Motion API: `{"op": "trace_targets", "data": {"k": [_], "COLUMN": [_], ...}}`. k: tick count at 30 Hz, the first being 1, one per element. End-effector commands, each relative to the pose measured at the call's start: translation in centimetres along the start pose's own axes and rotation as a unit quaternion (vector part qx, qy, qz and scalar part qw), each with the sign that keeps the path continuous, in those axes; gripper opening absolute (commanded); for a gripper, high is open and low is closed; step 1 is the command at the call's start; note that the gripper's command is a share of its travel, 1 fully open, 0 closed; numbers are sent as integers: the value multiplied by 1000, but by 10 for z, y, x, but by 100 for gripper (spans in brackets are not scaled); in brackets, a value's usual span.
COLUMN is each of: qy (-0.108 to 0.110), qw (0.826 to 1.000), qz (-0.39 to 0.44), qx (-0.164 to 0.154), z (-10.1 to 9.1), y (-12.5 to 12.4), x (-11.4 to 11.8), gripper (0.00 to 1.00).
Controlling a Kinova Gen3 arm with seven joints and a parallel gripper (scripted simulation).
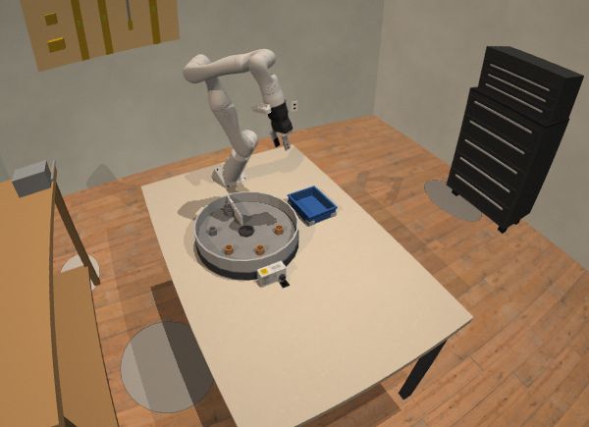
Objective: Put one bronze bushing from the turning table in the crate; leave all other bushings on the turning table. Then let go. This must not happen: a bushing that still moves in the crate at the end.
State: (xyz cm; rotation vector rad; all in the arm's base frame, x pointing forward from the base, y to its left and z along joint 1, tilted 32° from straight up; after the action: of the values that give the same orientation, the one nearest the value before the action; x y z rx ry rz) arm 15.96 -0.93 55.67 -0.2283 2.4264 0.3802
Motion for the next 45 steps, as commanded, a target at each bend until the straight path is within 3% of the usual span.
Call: {"op": "trace_targets", "data": {"k": [1,5,34,39,45], "qy": [12,62,68,68,68], "qw": [1000,994,991,992,992], "qz": [1,6,16,15,15], "qx": [18,90,111,108,108], "z": [-1,-2,-4,13,13], "y": [1,5,2,-37,-37], "x": [-1,-2,-4,32,32], "gripper": [100,100,100,100,100]}}
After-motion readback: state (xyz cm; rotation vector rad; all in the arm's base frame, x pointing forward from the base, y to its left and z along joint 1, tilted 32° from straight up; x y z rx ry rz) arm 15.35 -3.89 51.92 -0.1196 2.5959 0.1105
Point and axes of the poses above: the point where the finger pads meet when closed, its own z axis out along the fingers, its own x axis across the jaws, y = z × x, the point moved 3 cm from there along -z, back along the fingers, and after that the axes turned 7 degrees about z, right-handed, at the moved point
